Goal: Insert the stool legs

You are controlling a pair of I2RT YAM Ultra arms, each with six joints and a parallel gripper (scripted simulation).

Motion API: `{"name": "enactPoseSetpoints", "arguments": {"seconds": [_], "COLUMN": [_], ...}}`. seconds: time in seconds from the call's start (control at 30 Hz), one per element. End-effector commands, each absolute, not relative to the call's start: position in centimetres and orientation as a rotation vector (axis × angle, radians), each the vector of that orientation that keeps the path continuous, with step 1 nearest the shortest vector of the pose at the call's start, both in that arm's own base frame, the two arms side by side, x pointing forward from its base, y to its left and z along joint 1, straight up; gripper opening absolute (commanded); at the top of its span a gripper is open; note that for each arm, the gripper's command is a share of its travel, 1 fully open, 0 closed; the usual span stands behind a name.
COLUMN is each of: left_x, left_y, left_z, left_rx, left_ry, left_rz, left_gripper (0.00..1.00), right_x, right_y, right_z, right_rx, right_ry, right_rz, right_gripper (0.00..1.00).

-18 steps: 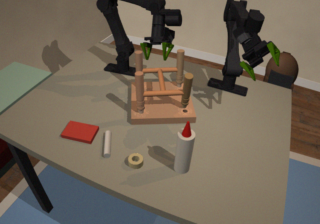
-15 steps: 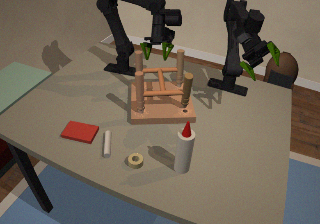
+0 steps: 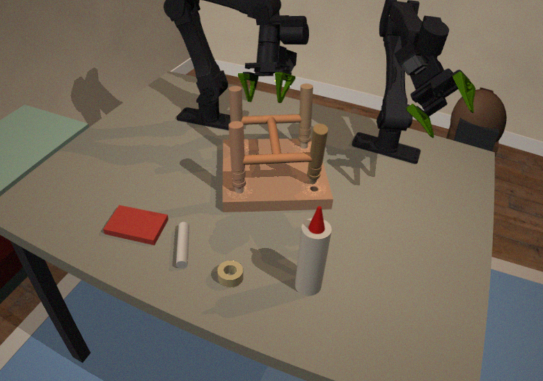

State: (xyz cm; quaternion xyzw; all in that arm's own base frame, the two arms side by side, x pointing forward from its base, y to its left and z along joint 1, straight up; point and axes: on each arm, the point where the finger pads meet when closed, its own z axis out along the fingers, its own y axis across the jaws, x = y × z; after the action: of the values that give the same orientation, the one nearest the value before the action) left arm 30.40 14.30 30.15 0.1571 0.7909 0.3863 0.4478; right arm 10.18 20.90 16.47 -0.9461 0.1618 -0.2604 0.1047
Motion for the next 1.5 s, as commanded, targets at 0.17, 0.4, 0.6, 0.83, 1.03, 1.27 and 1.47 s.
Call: {"name": "enactPoseSetpoints", "arguments": {"seconds": [0.17, 0.4, 0.6, 0.83, 1.03, 1.27, 1.47], "left_x": [30.3, 30.3, 30.3, 30.3, 30.3, 30.3, 32.2], "left_y": [14.2, 14.2, 14.2, 14.2, 14.2, 14.2, 11.7], "left_z": [30.7, 30.7, 30.7, 30.7, 30.7, 30.7, 30.5], "left_rx": [0.381, 0.381, 0.381, 0.381, 0.381, 0.381, 0.476], "left_ry": [1.947, 1.947, 1.947, 1.947, 1.947, 1.947, 1.929], "left_rz": [0.956, 0.956, 0.956, 0.956, 0.956, 0.956, 0.810], "left_gripper": [0.69, 0.69, 0.69, 0.69, 0.69, 0.69, 0.69], "right_x": [10.2, 10.2, 10.2, 10.2, 10.2, 10.2, 9.0], "right_y": [21.0, 21.0, 21.0, 21.0, 21.0, 21.0, 23.0], "right_z": [17.0, 17.0, 17.0, 17.0, 17.0, 17.0, 19.5], "right_rx": [-2.771, -2.771, -2.771, -2.771, -2.771, -2.771, -2.600], "right_ry": [0.483, 0.483, 0.483, 0.483, 0.483, 0.483, 0.640], "right_rz": [-0.766, -0.766, -0.766, -0.766, -0.766, -0.766, -0.498], "right_gripper": [1.00, 1.00, 0.69, 0.69, 0.69, 0.69, 0.69]}}
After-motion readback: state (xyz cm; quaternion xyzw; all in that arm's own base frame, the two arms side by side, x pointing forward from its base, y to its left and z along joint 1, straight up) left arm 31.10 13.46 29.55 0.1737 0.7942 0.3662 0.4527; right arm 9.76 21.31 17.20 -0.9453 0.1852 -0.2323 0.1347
